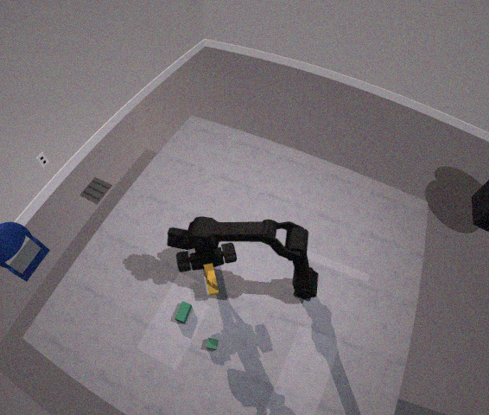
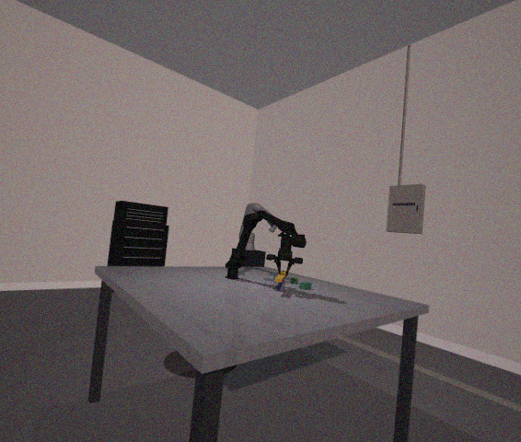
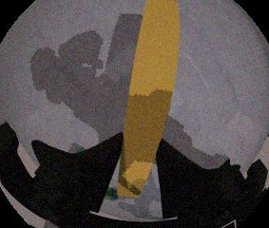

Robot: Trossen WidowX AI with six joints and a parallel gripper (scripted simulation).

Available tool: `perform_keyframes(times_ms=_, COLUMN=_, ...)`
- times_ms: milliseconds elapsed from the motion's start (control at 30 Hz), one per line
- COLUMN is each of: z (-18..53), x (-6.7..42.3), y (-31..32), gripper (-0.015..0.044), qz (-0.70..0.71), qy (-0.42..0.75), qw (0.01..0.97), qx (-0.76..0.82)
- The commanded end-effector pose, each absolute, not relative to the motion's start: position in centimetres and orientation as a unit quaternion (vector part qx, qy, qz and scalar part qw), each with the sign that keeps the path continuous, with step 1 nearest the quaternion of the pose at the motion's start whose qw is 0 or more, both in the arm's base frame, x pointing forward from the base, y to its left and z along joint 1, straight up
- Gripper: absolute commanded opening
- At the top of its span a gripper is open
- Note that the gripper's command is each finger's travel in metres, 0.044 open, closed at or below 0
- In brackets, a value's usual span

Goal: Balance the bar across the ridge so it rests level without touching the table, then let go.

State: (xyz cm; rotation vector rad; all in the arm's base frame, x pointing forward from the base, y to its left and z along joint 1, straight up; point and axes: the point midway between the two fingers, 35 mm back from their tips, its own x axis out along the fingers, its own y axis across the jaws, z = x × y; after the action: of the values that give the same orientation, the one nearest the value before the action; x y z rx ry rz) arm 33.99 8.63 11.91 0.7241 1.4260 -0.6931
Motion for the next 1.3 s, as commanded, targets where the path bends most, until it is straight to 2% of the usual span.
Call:
perform_keyframes(times_ms=0, z=11.89, x=34.02, y=8.64, gripper=0.0000, qz=-0.305, qy=0.625, qw=0.643, qx=0.321)
perform_keyframes(times_ms=1267, z=11.57, x=34.04, y=8.64, gripper=0.0000, qz=-0.305, qy=0.625, qw=0.643, qx=0.321)
